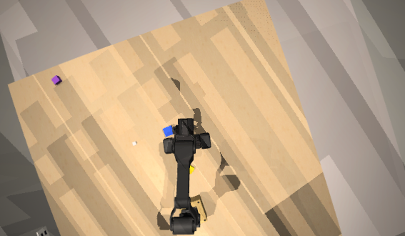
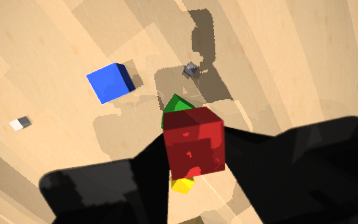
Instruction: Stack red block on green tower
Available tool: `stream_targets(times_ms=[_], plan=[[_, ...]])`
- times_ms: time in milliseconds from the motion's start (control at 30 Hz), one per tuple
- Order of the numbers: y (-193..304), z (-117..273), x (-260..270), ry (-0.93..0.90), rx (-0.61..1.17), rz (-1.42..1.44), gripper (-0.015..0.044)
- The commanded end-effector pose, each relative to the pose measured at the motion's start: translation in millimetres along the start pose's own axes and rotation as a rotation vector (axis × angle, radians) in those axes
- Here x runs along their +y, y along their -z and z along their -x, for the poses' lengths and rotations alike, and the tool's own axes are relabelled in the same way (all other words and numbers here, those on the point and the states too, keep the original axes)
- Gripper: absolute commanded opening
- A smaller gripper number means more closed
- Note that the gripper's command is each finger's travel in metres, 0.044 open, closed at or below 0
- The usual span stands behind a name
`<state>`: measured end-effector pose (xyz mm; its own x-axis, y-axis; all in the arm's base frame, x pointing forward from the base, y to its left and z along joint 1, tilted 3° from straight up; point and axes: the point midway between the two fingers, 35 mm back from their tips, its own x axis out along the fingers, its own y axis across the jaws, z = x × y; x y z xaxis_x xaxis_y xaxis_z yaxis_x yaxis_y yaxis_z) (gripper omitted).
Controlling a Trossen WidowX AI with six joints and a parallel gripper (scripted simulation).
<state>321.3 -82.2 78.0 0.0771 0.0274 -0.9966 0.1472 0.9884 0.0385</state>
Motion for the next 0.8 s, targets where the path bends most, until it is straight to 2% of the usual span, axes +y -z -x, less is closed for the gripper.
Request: stream_targets(times_ms=[0, 133, 767], plan=[[2.4, -15.9, 0.4, -0.006, 0.012, 0.004, 0.0000], [3.1, -29.9, 0.5, -0.006, 0.012, 0.004, 0.0000], [3.1, -29.5, 0.5, -0.006, 0.012, 0.004, 0.0000]])
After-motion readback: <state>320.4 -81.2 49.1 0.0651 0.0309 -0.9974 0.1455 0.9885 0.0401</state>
